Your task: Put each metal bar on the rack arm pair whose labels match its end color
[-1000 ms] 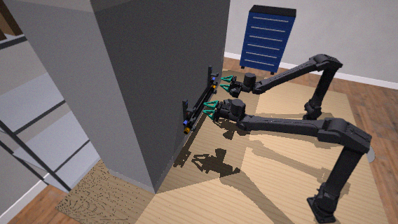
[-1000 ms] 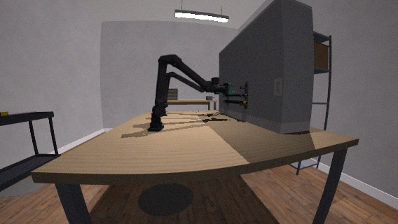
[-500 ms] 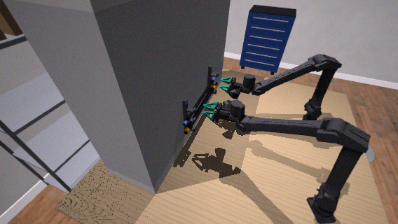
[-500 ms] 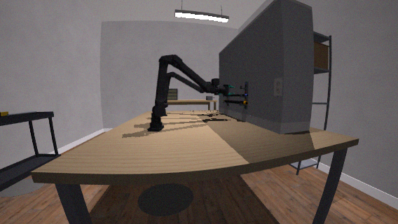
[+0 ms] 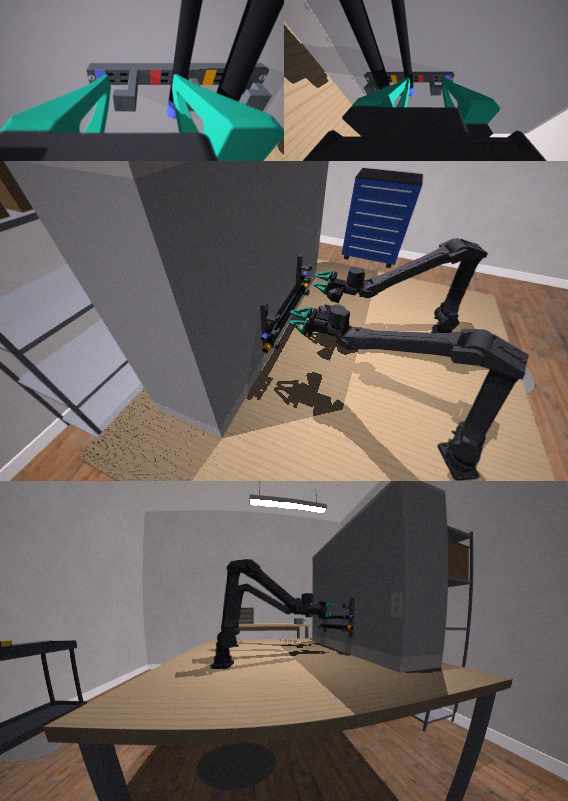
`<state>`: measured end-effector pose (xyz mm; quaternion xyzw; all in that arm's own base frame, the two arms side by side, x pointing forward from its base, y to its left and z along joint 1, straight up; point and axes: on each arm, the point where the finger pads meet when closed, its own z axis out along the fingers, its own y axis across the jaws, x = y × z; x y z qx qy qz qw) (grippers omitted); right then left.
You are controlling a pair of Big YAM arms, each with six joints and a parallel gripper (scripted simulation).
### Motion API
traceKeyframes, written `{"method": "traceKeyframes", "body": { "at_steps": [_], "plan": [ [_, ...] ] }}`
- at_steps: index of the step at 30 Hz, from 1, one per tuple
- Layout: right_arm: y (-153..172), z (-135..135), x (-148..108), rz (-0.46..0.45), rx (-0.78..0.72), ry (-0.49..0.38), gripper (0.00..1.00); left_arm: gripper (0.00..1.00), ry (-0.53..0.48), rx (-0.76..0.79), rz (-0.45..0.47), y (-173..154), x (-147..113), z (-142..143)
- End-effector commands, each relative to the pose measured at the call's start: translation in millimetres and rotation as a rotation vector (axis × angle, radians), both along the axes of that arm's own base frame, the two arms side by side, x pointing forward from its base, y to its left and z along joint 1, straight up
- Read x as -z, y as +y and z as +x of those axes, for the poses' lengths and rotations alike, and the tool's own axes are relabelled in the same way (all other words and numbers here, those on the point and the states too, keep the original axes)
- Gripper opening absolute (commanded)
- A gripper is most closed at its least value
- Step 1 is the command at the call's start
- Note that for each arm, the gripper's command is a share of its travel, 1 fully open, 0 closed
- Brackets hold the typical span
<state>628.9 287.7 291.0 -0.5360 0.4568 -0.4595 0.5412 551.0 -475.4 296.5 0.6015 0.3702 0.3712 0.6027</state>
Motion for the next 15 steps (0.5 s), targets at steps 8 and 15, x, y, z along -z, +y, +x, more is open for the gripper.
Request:
{"method": "traceKeyframes", "body": {
  "at_steps": [8, 15],
  "plan": [
    [1.4, 4.6, 5.7, 0.033, 0.005, -0.016, 0.54, 0.54, -0.019, -0.009, -0.047, 8.5, -3.7, 4.5],
    [2.3, 4.7, 12.7, 0.032, 0.005, -0.014, 0.54, 0.54, -0.018, -0.009, -0.047, 9.0, 3.3, 4.1]
  ]
}}
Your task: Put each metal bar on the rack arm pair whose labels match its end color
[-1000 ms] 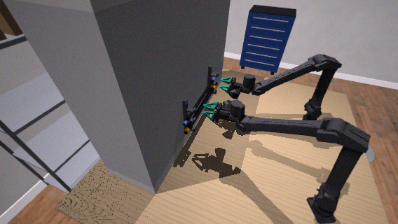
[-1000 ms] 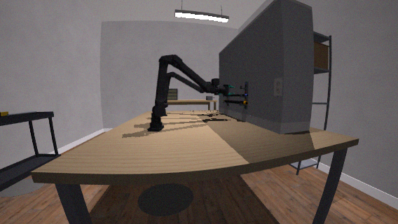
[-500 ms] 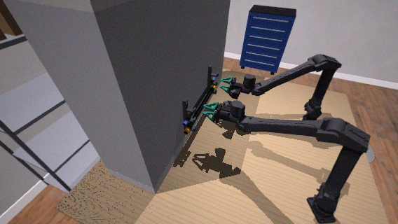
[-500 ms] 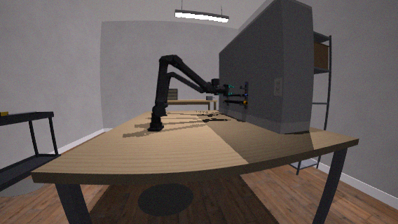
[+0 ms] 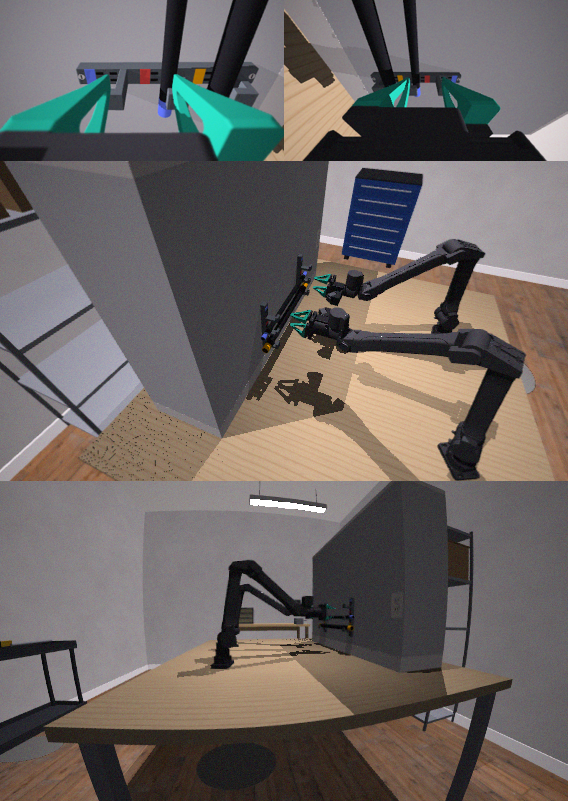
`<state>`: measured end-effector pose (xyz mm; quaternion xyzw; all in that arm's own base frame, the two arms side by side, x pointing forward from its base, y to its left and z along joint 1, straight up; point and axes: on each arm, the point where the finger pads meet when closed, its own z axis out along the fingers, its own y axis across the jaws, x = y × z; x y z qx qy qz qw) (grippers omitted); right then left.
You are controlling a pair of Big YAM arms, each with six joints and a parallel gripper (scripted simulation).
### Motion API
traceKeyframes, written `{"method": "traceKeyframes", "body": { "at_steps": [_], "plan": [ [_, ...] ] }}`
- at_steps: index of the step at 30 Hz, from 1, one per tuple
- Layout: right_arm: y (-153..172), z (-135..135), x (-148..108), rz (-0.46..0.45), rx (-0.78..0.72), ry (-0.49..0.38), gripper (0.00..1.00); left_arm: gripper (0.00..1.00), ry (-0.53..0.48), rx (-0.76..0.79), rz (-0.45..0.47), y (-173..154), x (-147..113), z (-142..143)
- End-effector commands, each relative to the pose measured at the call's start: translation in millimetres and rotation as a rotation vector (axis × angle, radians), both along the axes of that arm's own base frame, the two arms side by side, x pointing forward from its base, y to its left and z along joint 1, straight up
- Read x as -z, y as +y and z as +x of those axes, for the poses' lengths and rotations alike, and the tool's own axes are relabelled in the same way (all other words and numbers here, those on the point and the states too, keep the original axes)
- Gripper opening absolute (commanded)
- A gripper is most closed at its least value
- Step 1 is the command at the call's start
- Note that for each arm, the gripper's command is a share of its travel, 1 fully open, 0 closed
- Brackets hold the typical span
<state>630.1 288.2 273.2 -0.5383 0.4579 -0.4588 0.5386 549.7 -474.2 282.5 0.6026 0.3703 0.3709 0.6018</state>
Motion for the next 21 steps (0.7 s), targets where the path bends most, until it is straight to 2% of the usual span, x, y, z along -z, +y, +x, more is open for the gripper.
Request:
{"method": "traceKeyframes", "body": {
  "at_steps": [1, 21],
  "plan": [
    [1.9, 3.6, -4.1, 0.036, 0.004, -0.021, 0.54, 0.54, -0.02, -0.01, -0.049, 7.9, -9.7, 5.2],
    [5.0, 3.3, 13.6, 0.035, 0.003, -0.017, 0.54, 0.54, -0.019, -0.01, -0.049, 9.2, 8.2, 4.1]
  ]
}}
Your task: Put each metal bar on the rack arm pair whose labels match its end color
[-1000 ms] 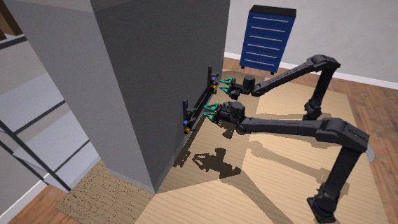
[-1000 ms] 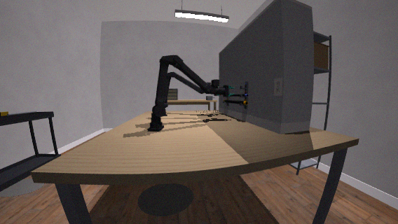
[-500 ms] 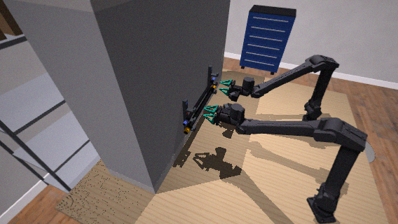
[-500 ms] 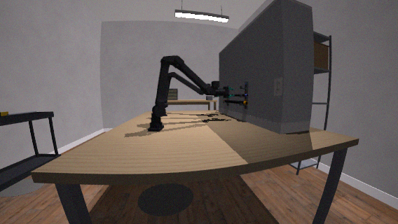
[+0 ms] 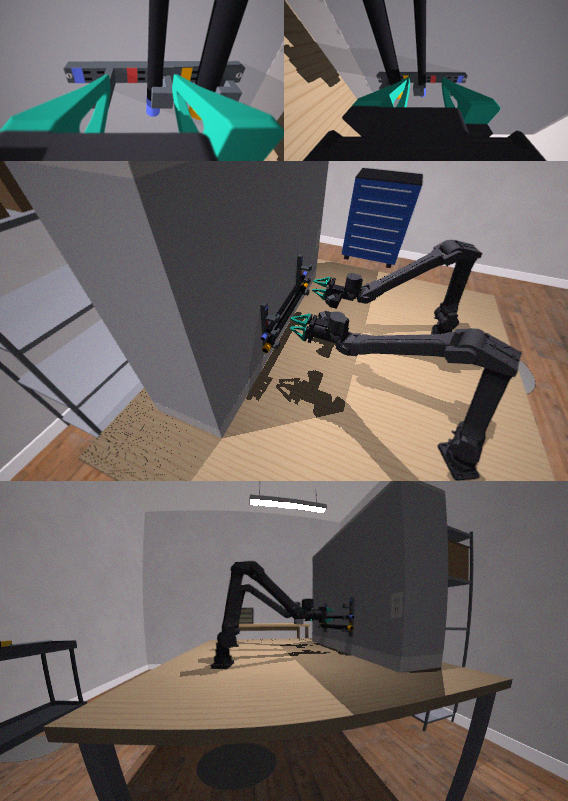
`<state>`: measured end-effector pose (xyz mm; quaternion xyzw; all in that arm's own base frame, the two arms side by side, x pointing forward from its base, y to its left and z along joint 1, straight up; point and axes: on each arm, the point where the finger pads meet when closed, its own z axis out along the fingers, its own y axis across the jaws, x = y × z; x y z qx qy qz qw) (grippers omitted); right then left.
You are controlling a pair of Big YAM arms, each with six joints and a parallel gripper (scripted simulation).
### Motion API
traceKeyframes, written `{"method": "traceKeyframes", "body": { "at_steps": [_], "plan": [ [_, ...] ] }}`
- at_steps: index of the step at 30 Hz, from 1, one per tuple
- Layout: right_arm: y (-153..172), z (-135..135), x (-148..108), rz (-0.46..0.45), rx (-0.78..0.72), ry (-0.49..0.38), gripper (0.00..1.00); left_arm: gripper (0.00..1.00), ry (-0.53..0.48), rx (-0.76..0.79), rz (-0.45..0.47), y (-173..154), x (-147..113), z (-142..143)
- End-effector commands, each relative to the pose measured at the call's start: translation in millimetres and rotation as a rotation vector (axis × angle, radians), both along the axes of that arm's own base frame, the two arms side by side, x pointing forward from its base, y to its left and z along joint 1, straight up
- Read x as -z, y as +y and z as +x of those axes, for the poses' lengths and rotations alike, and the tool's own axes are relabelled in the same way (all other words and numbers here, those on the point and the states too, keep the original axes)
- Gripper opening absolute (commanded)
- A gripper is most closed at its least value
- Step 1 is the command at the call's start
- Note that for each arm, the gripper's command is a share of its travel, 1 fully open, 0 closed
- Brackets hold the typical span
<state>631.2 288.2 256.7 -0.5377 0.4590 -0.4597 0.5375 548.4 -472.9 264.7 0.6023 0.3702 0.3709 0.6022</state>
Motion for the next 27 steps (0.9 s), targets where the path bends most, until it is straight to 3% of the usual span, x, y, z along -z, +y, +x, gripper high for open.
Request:
{"method": "traceKeyframes", "body": {
  "at_steps": [1, 27],
  "plan": [
    [5.2, 2.1, -2.0, 0.035, -0.001, -0.018, 0.54, 0.54, -0.019, -0.01, -0.049, 7.9, -8.7, 5.4],
    [9.5, 0.5, 5.4, 0.036, -0.006, -0.017, 0.54, 0.54, -0.018, -0.01, -0.049, 8.9, 4.7, 4.7]
  ]
}}
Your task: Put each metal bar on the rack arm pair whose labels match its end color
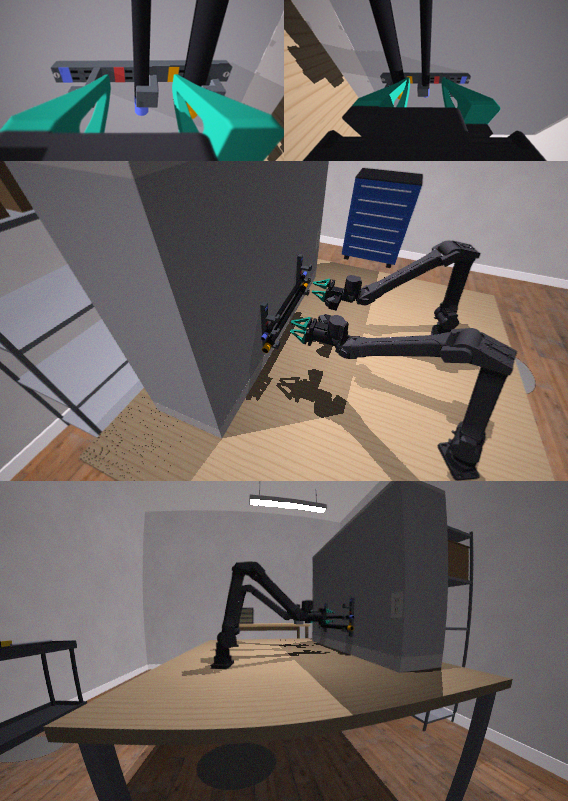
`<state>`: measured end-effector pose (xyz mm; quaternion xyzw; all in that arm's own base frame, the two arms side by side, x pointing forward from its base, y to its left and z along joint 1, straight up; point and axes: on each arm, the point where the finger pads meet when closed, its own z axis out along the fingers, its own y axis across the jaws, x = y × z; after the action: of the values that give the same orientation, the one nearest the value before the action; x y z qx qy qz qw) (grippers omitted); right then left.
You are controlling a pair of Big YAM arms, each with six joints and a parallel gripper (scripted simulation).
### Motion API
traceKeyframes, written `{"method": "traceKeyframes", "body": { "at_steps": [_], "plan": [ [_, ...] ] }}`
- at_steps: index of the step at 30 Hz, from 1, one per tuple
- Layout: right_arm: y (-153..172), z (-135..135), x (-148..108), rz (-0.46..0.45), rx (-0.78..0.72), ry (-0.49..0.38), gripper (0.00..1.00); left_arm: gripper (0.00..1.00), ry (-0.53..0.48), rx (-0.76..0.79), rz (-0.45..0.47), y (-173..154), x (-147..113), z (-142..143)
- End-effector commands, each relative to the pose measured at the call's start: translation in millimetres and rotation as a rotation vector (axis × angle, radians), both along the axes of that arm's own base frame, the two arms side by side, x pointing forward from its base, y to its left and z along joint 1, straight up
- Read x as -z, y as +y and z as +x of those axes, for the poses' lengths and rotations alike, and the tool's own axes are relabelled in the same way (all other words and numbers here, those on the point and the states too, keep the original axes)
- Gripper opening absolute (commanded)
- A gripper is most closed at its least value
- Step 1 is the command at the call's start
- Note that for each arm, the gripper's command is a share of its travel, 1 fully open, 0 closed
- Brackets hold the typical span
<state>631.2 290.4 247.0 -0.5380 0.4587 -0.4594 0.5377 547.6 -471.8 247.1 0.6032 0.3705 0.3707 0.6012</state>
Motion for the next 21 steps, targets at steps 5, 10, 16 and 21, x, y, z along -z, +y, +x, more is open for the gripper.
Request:
{"method": "traceKeyframes", "body": {
  "at_steps": [5, 10, 16, 21],
  "plan": [
    [8.1, 0.1, -3.8, 0.036, -0.006, -0.017, 0.54, 0.54, -0.02, -0.01, -0.052, 7.8, -12.0, 5.4],
    [8.9, -0.3, -3.4, 0.036, -0.008, -0.016, 0.54, 0.54, -0.02, -0.01, -0.052, 7.9, -11.1, 5.4],
    [9.8, 3.5, -3.3, 0.036, -0.008, -0.016, 0.54, 0.54, -0.019, -0.01, -0.052, 6.1, -10.9, 9.0],
    [11.0, 10.1, -3.3, 0.037, -0.008, -0.016, 0.54, 0.54, -0.019, -0.01, -0.052, 3.0, -10.9, 15.2]
  ]
}}
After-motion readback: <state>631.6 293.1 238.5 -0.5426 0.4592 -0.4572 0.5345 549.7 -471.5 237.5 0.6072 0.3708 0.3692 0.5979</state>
